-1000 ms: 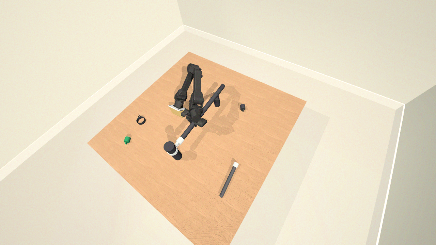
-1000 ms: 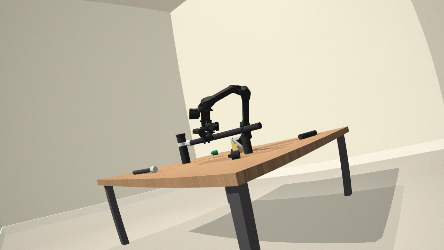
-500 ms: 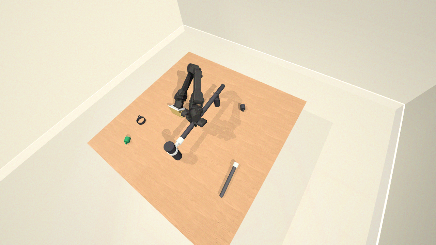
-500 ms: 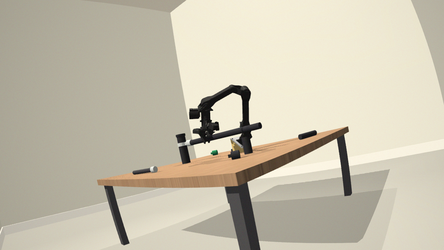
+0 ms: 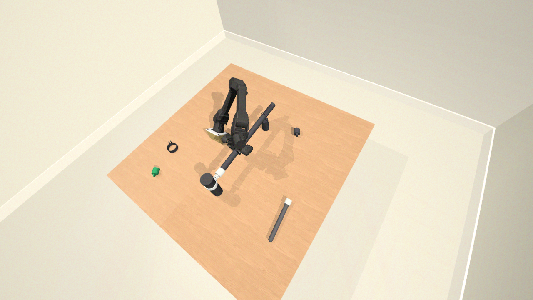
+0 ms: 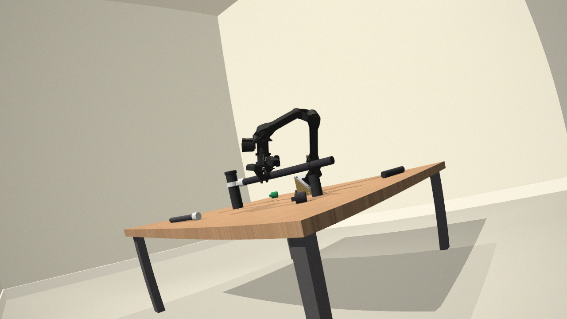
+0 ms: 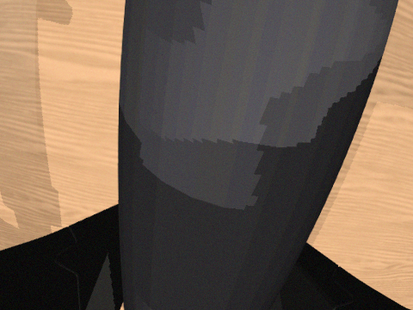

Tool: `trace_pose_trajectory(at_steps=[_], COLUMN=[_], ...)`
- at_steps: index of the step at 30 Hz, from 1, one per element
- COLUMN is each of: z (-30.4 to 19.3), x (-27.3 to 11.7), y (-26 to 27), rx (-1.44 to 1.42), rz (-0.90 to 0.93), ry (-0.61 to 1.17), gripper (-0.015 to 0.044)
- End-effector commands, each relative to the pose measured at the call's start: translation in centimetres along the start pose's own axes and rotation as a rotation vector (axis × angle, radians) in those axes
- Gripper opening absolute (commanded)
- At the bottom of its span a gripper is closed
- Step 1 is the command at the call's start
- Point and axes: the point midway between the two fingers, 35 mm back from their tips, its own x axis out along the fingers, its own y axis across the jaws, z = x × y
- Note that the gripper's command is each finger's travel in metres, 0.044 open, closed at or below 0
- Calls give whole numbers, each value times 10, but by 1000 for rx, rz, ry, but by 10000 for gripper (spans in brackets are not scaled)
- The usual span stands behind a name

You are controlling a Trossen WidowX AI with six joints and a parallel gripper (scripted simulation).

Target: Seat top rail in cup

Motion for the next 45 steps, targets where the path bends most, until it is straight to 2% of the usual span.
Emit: trace_pose_trajectory(at_steps=[1,45], z=[-1,-3], x=[-4,-7], y=[0,0], rx=[2,2], rz=[-1,-1], ry=[12,15], gripper=[0,0])
